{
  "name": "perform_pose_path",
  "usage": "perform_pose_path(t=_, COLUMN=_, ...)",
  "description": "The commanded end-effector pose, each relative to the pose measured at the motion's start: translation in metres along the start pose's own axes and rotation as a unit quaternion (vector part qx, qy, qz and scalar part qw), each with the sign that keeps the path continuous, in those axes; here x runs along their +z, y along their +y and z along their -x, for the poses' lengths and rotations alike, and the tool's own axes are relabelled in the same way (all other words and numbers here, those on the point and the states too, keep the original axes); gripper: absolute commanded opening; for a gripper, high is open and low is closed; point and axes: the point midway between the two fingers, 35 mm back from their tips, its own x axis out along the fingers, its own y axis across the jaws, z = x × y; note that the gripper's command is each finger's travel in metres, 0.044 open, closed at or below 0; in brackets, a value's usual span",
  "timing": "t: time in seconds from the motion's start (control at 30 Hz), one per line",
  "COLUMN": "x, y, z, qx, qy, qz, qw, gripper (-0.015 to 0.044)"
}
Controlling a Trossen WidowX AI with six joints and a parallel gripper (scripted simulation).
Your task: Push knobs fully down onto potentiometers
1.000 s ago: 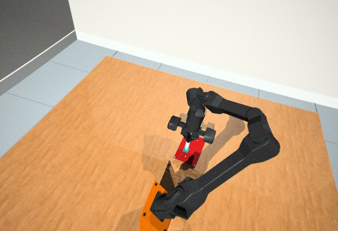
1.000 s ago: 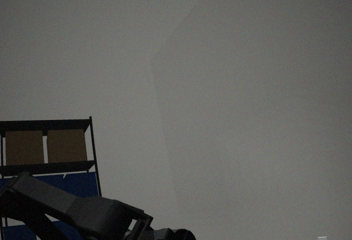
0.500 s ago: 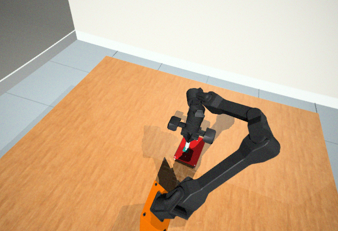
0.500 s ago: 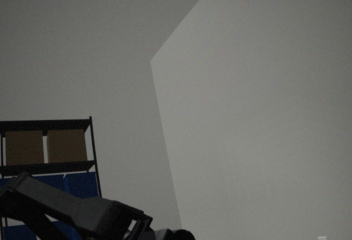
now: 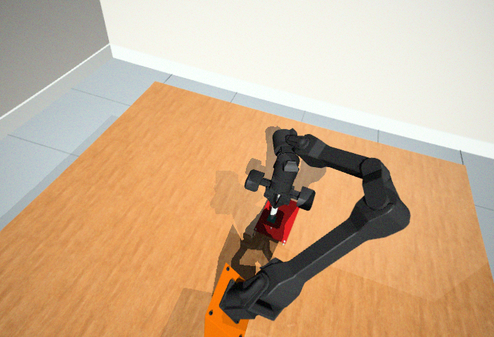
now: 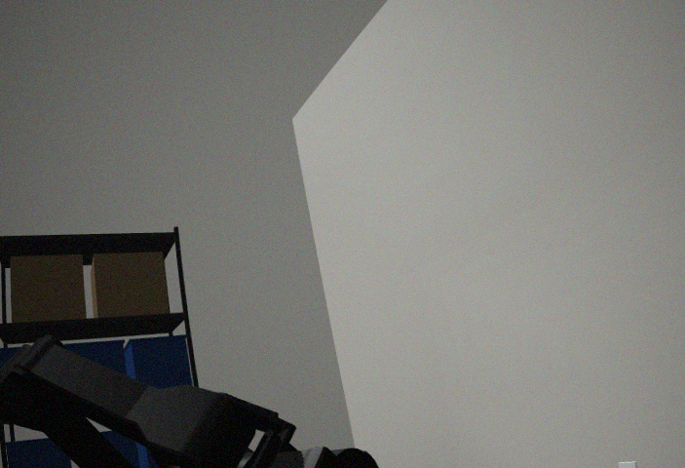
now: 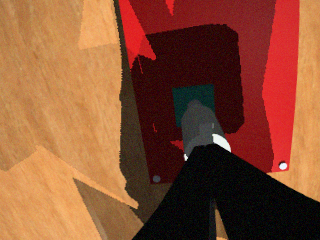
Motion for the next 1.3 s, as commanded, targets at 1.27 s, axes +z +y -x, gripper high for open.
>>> perform_pose_path(t=1.27, x=0.001, y=-0.002, z=-0.019, qx=-0.002, qy=0.003, qz=-0.004, qw=1.0, gripper=0.0)
